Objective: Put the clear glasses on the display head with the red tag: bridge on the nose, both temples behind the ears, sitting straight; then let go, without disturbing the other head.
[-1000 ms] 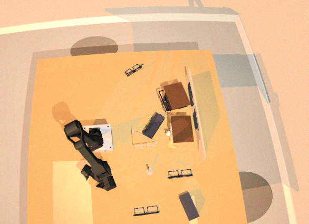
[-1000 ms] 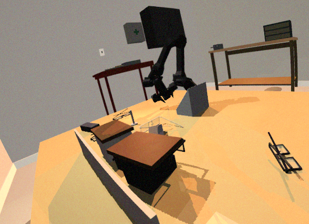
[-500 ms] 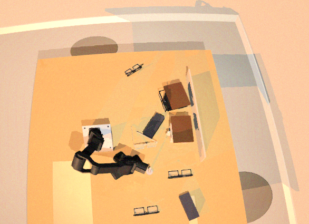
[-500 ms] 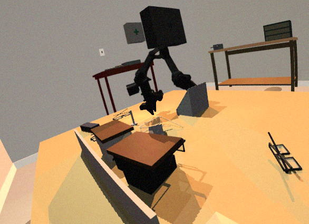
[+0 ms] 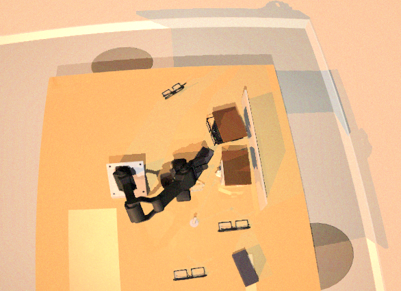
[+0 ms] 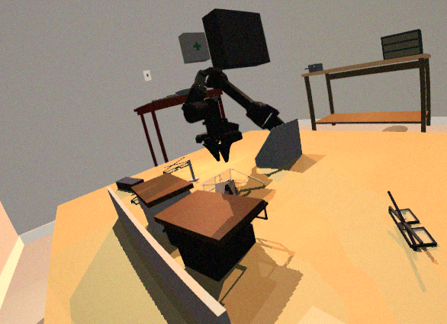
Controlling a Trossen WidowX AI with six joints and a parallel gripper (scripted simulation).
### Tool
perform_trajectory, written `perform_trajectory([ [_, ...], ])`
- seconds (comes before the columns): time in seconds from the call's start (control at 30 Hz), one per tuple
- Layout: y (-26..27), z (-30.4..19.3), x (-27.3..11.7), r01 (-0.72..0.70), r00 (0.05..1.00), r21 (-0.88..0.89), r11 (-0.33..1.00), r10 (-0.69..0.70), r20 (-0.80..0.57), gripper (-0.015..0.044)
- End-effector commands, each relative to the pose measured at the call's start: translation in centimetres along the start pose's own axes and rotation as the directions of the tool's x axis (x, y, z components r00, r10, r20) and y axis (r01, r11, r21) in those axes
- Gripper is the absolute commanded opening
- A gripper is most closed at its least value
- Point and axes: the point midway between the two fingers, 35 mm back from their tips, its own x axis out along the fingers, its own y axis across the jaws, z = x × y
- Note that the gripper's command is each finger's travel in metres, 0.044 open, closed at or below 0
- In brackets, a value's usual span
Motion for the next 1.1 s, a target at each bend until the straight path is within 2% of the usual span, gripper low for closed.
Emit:
perform_trajectory([
  [0.0, -0.5, -0.1, -0.1, -0.004, 1.0, -0.049, 0.999, 0.005, 0.008, 0.02],
  [0.03, -0.5, -0.1, -0.1, -0.004, 1.0, -0.049, 0.999, 0.005, 0.008, 0.02],
  [0.13, -0.5, -0.1, -0.1, -0.004, 1.0, -0.049, 0.999, 0.005, 0.008, 0.0121],
  [0.47, -0.5, -0.1, 0.2, -0.004, 1.0, -0.049, 0.999, 0.004, 0.008, 0.012],
  [1.07, -0.2, -0.3, 3.1, -0.001, 1.0, -0.049, 0.999, 0.002, 0.007, 0.012],
])
